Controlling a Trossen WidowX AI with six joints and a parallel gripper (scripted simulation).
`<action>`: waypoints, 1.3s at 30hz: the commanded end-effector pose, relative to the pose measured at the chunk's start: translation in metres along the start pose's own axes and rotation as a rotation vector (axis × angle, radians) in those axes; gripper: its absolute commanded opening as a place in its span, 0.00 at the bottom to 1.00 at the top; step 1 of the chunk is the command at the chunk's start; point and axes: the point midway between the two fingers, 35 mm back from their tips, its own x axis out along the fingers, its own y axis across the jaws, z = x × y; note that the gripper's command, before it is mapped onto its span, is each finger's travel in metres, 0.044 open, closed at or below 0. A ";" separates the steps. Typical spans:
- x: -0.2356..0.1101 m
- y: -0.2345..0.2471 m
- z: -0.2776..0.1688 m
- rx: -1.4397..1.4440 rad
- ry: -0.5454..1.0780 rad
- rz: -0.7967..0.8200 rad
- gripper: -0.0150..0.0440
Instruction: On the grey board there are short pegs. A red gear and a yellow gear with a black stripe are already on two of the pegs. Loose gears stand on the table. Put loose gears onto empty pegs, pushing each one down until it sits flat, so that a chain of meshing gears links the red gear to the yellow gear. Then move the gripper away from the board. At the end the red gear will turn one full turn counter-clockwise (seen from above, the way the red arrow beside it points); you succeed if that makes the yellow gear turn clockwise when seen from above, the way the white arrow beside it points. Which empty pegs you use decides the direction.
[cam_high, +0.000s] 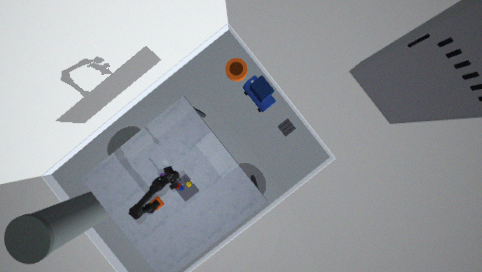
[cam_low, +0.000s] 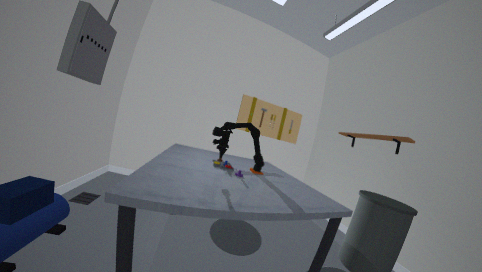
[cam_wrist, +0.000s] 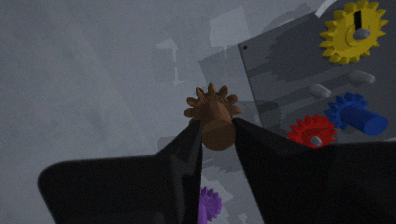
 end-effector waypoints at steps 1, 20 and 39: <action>-0.011 0.000 0.000 -0.005 -0.003 0.004 0.25; -0.051 -0.002 -0.005 -0.003 -0.005 0.006 0.25; -0.070 -0.013 -0.007 -0.002 -0.006 0.006 0.25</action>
